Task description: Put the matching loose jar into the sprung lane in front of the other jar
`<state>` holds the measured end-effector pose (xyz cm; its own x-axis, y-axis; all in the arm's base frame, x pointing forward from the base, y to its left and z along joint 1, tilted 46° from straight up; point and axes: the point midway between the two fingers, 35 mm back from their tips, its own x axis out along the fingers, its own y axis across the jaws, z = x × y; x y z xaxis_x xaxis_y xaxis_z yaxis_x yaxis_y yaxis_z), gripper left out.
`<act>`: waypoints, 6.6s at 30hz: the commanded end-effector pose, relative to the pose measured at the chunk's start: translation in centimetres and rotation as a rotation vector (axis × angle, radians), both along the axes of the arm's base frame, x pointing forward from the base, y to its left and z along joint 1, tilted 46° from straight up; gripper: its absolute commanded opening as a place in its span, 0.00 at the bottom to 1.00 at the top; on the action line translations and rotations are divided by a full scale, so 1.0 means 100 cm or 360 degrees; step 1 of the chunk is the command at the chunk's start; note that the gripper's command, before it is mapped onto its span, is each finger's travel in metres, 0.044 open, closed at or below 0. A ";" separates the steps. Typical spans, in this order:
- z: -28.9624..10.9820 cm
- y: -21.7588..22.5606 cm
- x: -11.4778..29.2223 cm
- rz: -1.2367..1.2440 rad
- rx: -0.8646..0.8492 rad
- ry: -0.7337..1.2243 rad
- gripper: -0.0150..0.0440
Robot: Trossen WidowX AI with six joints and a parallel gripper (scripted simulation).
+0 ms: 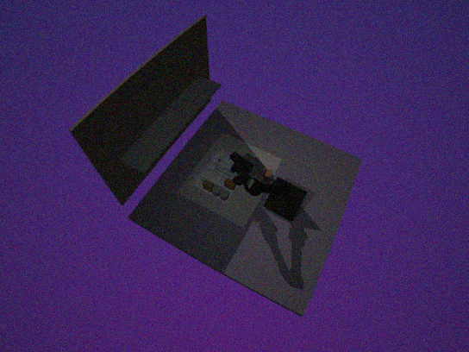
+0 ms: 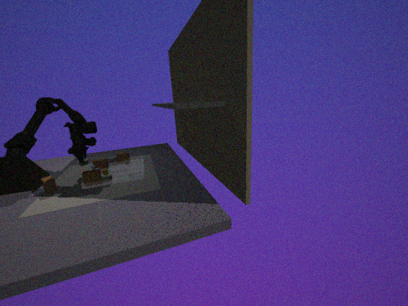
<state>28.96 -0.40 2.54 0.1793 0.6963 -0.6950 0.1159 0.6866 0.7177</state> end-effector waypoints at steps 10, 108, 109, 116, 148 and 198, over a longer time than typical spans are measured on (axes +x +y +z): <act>-0.033 -0.004 0.000 -0.0013 0.0000 0.0020 0.25; -0.042 0.002 0.037 -0.0013 0.0001 0.0017 0.25; -0.042 0.002 0.038 -0.0013 0.0001 0.0017 0.25; -0.041 0.001 0.040 -0.0013 0.0001 0.0016 0.25; -0.038 -0.003 0.052 -0.0013 0.0001 0.0015 0.25; -0.037 -0.004 0.061 -0.0013 0.0000 0.0014 0.25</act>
